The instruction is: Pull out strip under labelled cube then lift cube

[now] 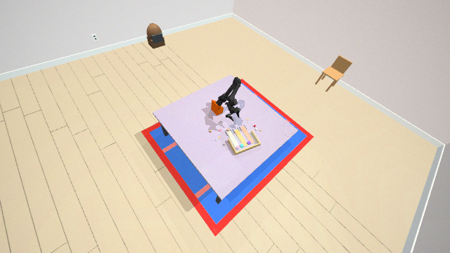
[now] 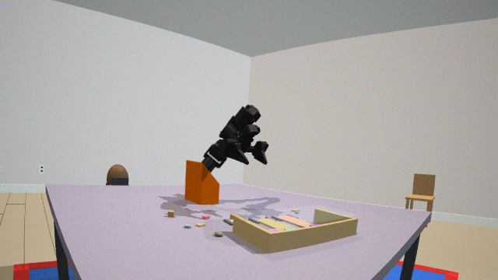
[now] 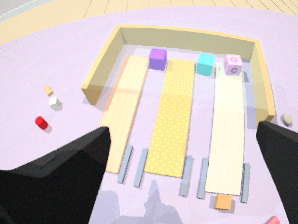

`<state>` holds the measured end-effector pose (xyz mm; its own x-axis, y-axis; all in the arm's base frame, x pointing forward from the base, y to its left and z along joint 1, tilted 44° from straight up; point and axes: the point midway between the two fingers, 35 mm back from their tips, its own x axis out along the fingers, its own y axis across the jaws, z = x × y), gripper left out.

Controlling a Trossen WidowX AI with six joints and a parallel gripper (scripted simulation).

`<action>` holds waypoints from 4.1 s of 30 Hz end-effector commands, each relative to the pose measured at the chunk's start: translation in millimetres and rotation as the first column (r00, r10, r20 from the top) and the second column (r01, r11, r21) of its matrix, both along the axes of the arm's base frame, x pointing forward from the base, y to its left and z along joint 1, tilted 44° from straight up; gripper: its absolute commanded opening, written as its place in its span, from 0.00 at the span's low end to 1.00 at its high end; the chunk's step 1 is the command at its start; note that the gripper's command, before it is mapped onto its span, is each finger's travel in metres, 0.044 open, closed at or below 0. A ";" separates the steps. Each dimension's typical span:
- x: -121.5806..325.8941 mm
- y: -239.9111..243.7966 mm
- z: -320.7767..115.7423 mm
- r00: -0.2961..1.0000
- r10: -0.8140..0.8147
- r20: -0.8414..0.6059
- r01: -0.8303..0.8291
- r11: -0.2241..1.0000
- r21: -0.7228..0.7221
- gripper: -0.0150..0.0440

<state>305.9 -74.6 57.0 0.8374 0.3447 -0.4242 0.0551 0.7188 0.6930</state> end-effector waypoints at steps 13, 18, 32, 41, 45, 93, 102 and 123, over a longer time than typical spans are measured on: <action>18.6 -9.0 -25.0 0.989 0.046 -0.141 -0.044 0.999 0.013 0.71; 36.6 -11.1 -62.1 0.930 0.145 -0.339 -0.131 0.989 0.064 0.49; 41.0 14.4 -129.5 0.576 0.486 -0.657 -0.372 0.872 0.319 0.25; 41.0 14.4 -129.5 0.576 0.486 -0.657 -0.372 0.872 0.319 0.25; 41.0 14.4 -129.5 0.576 0.486 -0.657 -0.372 0.872 0.319 0.25; 47.0 64.0 -179.3 0.576 0.488 -0.656 -0.372 0.871 0.321 0.25; 47.0 64.0 -179.3 0.576 0.488 -0.656 -0.372 0.871 0.321 0.25; 47.1 64.9 -180.2 0.576 0.488 -0.656 -0.372 0.871 0.321 0.25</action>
<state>352.7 -10.7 -122.7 0.0443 0.6820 -0.7300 0.2662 0.6962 0.6666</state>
